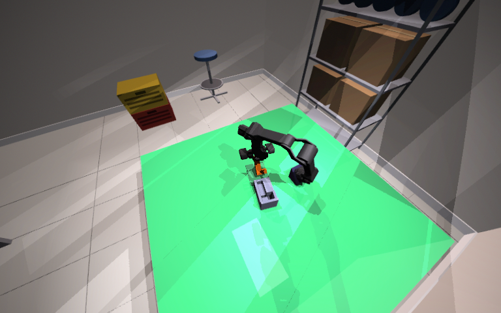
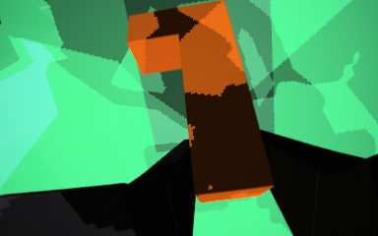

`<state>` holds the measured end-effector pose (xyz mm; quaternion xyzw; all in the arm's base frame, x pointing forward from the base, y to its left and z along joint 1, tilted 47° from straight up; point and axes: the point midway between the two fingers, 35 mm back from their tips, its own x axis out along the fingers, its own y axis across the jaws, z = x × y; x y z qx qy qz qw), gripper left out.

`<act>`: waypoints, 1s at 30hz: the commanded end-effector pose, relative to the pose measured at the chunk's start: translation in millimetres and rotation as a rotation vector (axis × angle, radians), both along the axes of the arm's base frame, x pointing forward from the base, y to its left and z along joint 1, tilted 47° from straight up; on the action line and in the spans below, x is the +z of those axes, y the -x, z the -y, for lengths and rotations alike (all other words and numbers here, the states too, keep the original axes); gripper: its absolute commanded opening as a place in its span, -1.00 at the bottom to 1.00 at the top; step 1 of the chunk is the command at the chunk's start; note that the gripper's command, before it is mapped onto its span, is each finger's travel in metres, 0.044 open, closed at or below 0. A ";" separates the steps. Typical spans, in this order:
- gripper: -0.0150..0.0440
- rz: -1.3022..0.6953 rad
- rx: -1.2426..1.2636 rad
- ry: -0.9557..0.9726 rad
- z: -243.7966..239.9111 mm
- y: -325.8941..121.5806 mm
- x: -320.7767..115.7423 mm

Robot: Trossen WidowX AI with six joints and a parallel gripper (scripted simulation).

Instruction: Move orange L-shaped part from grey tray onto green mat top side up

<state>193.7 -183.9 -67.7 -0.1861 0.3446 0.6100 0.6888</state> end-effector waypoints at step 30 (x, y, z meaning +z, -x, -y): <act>-0.31 -0.001 0.000 -0.002 -21.2 -0.1 -19.6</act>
